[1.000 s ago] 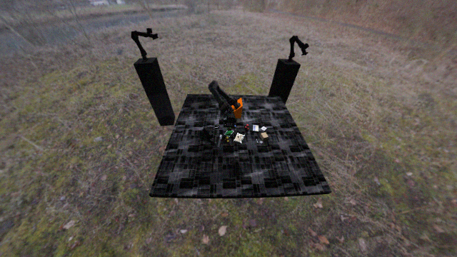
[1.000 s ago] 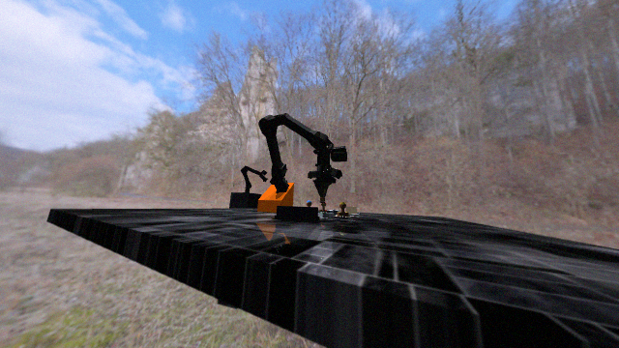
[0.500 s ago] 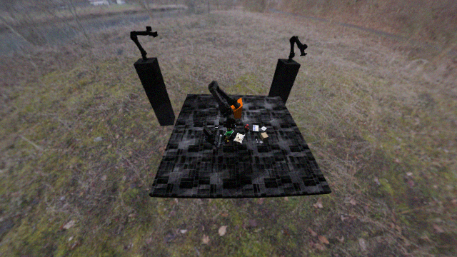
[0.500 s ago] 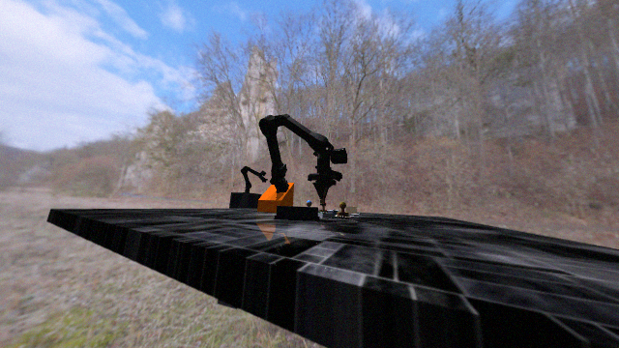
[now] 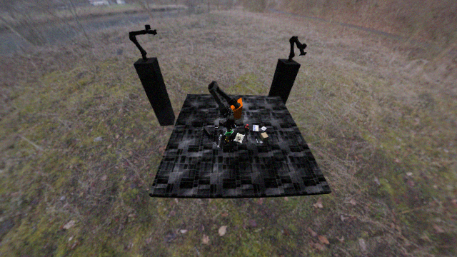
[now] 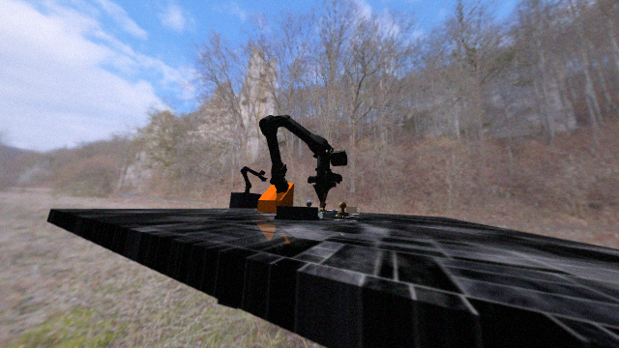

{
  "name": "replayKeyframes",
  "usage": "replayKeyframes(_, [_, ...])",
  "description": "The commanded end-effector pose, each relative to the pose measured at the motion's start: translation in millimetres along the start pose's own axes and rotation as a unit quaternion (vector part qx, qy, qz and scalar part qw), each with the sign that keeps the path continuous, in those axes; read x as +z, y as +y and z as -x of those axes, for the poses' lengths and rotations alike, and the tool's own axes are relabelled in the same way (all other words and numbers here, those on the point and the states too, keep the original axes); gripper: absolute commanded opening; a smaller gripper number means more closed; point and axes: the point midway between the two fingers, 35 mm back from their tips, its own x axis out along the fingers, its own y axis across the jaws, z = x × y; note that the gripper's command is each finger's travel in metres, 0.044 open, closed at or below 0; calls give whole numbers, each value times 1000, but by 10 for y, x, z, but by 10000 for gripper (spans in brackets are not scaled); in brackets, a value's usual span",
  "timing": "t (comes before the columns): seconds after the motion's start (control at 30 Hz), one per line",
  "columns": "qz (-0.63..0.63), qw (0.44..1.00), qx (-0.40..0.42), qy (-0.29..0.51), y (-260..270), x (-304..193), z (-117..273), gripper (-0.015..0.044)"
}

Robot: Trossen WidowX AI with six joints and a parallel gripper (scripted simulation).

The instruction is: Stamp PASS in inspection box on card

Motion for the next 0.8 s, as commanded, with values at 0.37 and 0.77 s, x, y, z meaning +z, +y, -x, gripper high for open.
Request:
replayKeyframes(0.37, [2, 1000, -2, 0, -6, -5, -106, 0])
replayKeyframes(0.77, [2, 1000, -3, 0, -11, -12, -184, 0])
